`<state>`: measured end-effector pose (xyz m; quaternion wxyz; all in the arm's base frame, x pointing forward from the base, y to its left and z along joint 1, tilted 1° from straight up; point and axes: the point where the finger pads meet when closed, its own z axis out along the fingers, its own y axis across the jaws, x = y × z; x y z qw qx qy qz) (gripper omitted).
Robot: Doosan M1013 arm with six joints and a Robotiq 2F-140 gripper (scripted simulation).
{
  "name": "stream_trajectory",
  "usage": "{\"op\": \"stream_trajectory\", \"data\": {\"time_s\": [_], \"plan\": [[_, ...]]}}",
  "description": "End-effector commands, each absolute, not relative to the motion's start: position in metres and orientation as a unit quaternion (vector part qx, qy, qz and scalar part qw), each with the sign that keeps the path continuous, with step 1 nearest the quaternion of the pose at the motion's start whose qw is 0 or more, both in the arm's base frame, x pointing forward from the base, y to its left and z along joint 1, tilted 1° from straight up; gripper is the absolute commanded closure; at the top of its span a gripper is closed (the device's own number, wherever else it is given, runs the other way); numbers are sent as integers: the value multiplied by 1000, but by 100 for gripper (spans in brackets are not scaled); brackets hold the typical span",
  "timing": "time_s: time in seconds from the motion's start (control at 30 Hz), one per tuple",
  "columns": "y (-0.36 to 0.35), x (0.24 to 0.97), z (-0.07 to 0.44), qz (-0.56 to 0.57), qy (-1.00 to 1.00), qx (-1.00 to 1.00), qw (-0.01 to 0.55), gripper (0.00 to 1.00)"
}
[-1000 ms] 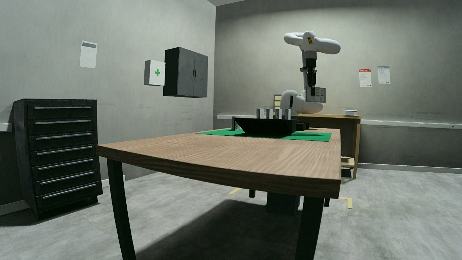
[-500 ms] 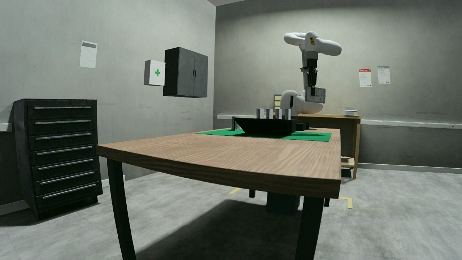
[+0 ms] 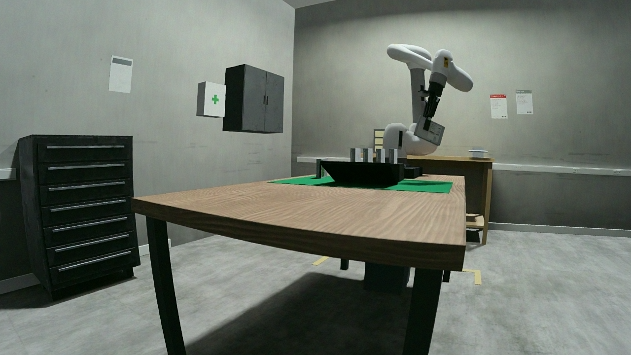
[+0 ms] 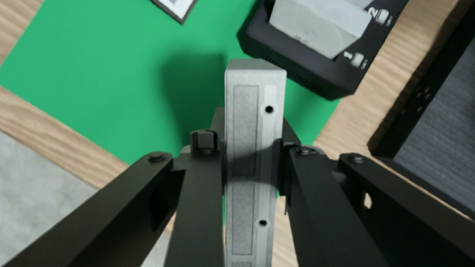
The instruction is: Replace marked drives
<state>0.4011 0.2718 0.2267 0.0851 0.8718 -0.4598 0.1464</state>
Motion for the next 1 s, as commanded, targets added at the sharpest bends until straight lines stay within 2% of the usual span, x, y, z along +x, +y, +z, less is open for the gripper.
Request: {"op": "stream_trajectory", "data": {"time_s": [0.0, 0.37, 0.77, 0.97], "plan": [[272, 401, 227, 168, -459, 867, 96, 90], [272, 401, 227, 181, -457, 864, 104, 90], [271, 401, 226, 297, -439, 832, 167, 90], [272, 401, 227, 327, -433, 820, 181, 90]]}}
